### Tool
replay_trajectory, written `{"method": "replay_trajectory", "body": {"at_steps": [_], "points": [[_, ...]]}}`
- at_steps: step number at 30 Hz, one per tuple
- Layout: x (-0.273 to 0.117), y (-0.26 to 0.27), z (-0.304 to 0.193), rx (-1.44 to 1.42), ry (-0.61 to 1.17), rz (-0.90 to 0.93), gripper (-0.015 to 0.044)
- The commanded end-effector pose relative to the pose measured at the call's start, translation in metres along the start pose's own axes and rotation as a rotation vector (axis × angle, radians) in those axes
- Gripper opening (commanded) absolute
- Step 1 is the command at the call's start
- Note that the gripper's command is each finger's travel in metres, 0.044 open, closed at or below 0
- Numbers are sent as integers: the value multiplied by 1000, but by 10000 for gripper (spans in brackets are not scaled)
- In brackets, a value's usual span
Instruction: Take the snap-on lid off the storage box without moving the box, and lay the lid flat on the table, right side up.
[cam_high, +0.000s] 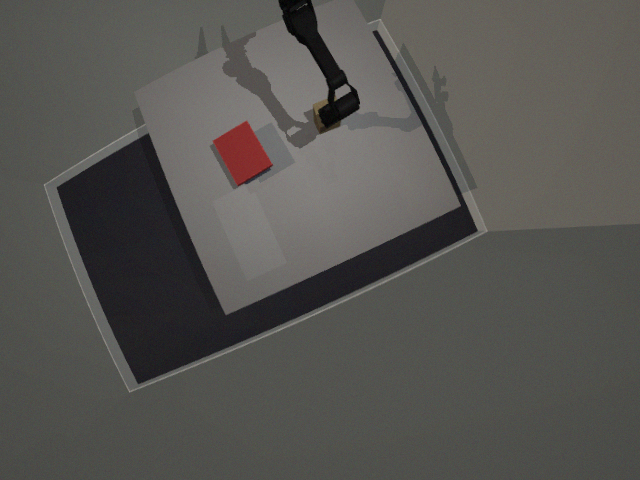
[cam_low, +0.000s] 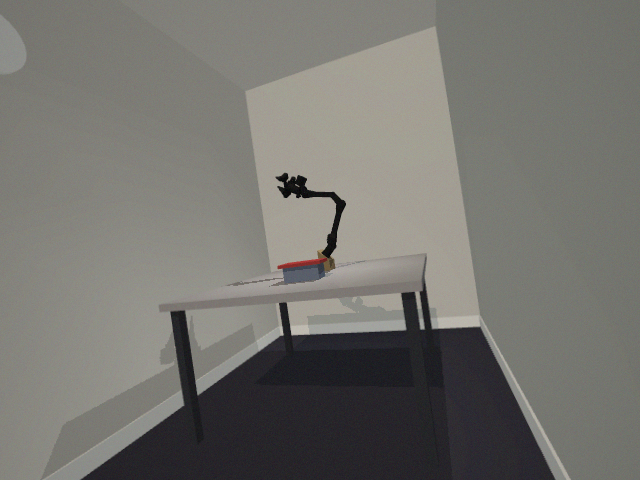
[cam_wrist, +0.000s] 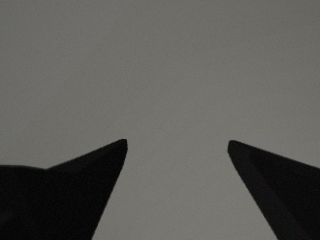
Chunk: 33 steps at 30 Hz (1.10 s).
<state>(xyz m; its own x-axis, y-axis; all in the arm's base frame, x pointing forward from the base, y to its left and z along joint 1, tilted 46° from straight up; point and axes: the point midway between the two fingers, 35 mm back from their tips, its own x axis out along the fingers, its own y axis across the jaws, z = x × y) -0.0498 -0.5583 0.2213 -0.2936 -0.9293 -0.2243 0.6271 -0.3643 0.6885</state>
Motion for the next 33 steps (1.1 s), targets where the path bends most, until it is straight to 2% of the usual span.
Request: {"method": "replay_trajectory", "body": {"at_steps": [1, 6, 7, 10, 13, 20, 22, 30, 33], "points": [[-1, 1, -3, 0, 10, 3, 374], [-30, 11, -71, 7, 271, 73, 242], [-38, 13, -87, 10, 332, 86, 235], [-66, 15, -128, 21, 504, 117, 235], [-82, 15, -149, 29, 595, 129, 235], [-170, 7, -227, 74, 1011, 148, 235], [-179, 6, -233, 79, 1050, 146, 235], [-296, -19, -284, 153, 1518, 81, 235], [-319, -26, -289, 170, 1607, 57, 235]]}}
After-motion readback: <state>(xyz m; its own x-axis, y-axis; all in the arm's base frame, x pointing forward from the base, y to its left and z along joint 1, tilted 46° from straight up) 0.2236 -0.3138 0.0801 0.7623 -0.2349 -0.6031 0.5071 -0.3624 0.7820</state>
